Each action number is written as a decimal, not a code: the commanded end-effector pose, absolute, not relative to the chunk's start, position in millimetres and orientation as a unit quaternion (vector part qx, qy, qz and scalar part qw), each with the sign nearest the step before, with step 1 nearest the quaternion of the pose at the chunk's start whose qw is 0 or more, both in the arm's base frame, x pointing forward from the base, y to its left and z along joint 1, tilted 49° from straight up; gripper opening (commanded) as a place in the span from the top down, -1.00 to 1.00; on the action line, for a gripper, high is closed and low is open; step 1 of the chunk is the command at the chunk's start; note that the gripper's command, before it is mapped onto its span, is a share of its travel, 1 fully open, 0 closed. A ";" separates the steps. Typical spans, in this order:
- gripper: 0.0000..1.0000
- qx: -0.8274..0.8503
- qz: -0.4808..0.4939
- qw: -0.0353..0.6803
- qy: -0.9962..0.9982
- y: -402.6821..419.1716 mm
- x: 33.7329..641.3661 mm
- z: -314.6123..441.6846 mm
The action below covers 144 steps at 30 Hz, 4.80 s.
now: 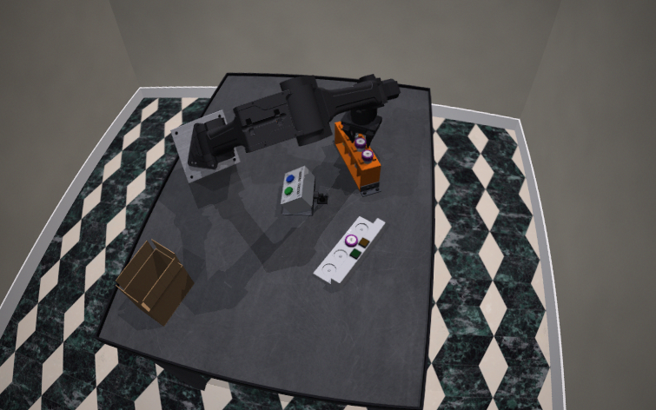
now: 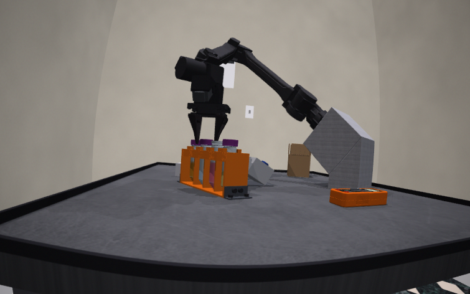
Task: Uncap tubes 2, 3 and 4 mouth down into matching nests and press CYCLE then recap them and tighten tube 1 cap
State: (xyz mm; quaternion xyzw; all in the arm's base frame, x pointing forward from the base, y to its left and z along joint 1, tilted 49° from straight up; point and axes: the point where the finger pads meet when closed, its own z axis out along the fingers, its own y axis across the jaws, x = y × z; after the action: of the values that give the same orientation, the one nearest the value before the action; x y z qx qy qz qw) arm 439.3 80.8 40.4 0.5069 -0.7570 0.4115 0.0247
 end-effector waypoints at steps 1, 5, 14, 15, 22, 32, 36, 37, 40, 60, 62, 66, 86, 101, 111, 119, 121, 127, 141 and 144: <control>0.02 0.410 0.414 -0.014 -0.812 78.6 442.1 41.1; 0.02 0.376 0.413 -0.031 -0.829 78.7 442.1 41.1; 0.02 0.168 0.394 -0.130 -0.894 78.3 442.0 41.1; 0.02 0.159 0.393 -0.133 -0.896 78.6 442.1 41.1; 0.02 0.051 0.374 -0.179 -0.909 78.3 442.0 41.1; 0.02 -0.174 0.319 -0.264 -0.893 72.8 439.8 43.7; 0.02 -0.249 0.296 -0.291 -0.875 72.8 437.6 43.6; 0.02 -0.256 0.294 -0.293 -0.873 74.5 439.9 43.4; 0.02 -0.292 0.282 -0.304 -0.862 74.7 440.2 42.6; 0.02 -0.497 0.197 -0.364 -0.762 73.0 436.7 43.5; 1.00 -0.492 0.188 -0.369 -0.766 80.9 439.8 46.6; 1.00 -0.494 0.197 -0.365 -0.764 74.2 431.9 44.4; 1.00 -0.262 0.289 -0.298 -0.871 75.7 431.7 44.9; 1.00 0.000 0.362 -0.202 -0.910 75.8 431.7 45.5; 1.00 0.170 0.394 -0.130 -0.894 75.5 431.8 45.8; 1.00 0.315 0.409 -0.064 -0.854 75.6 431.8 46.2; 1.00 0.344 0.412 -0.050 -0.843 75.3 431.9 46.2; 1.00 0.426 0.415 -0.009 -0.804 75.5 432.0 46.4; 1.00 0.618 0.403 0.096 -0.668 76.1 432.5 46.8; 1.00 0.669 0.393 0.126 -0.618 71.2 436.4 46.6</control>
State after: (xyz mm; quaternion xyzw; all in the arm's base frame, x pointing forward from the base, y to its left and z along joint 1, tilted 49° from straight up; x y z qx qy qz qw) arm 436.4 79.5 43.4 0.6019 -0.6830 0.4050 0.0848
